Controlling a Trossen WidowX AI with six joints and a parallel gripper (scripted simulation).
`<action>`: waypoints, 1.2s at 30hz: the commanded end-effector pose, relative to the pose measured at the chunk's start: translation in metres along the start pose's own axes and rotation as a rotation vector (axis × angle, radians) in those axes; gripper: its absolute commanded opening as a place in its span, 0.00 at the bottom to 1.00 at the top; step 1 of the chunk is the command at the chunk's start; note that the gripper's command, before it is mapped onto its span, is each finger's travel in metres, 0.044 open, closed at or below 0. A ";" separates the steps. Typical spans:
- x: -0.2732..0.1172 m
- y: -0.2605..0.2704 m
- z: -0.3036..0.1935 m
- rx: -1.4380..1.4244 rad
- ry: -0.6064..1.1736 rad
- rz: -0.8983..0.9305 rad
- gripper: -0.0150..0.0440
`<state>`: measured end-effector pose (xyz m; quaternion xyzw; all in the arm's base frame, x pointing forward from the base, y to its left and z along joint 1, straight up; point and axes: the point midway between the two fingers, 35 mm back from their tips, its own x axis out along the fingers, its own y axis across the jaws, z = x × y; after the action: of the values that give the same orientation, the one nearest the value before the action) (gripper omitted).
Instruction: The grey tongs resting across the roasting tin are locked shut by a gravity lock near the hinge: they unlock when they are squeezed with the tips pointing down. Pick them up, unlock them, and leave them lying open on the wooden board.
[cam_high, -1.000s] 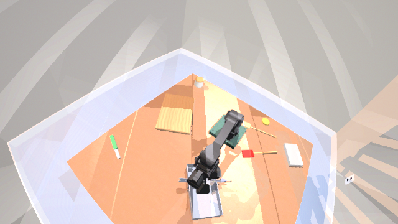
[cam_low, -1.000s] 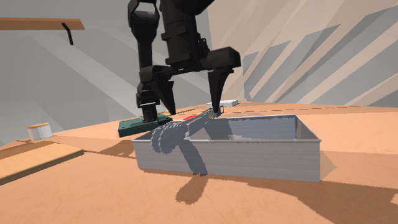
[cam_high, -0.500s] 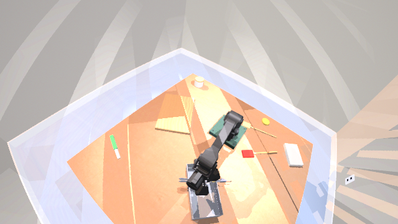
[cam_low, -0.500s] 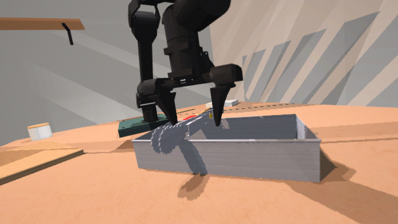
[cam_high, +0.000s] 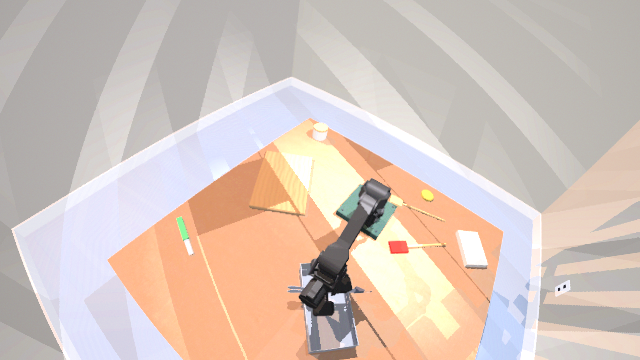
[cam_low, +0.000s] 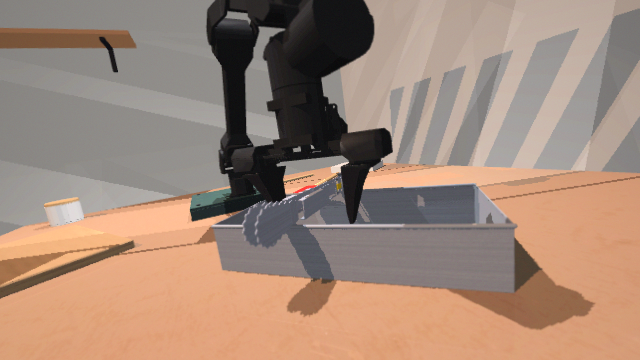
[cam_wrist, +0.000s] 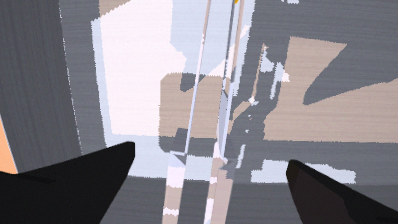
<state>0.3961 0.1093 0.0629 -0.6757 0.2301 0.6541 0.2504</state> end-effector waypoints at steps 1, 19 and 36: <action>0.007 0.001 0.000 -0.003 0.004 0.004 1.00; 0.012 0.001 0.001 0.000 -0.001 0.001 0.51; 0.012 0.001 0.001 0.000 -0.001 0.001 0.32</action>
<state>0.3952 0.1089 0.0502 -0.6751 0.2311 0.6544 0.2499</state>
